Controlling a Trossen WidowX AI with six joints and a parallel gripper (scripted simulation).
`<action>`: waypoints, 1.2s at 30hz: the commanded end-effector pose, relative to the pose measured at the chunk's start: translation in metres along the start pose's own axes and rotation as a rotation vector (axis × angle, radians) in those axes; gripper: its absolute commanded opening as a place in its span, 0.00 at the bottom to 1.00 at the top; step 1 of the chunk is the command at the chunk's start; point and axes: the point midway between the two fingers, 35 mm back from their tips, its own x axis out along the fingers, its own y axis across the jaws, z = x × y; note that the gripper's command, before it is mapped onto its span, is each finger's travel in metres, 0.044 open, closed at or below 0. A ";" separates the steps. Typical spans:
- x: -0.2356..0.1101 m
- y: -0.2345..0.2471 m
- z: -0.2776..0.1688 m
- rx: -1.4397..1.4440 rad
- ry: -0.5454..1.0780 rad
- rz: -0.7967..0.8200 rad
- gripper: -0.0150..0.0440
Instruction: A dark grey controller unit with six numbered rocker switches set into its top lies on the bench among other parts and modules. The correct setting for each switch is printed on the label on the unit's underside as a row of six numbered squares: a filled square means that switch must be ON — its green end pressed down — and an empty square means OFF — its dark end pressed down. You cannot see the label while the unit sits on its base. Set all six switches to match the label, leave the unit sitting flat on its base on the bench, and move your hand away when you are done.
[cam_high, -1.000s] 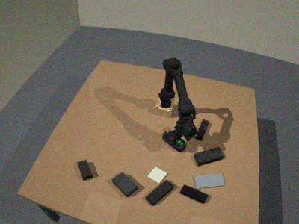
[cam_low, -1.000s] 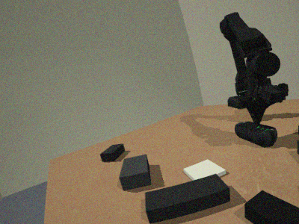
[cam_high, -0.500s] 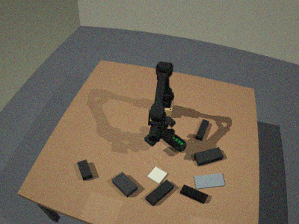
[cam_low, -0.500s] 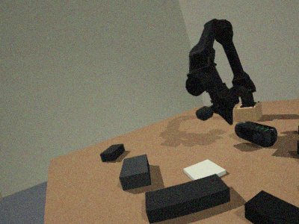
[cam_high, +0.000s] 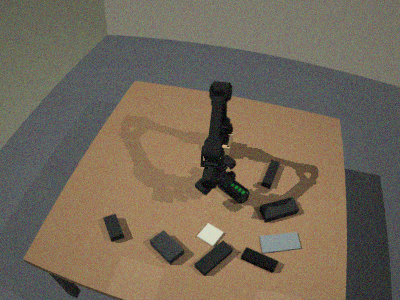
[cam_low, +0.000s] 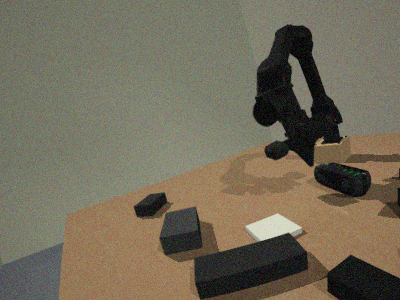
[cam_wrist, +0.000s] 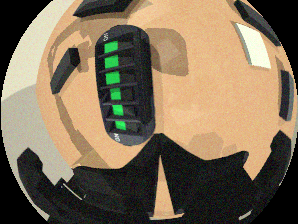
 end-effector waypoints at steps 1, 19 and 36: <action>-0.007 0.017 0.001 -0.006 -0.003 -0.084 0.25; -0.003 0.045 0.000 -0.003 -0.026 -0.251 0.25; 0.023 0.040 0.001 -0.006 -0.012 -0.251 0.25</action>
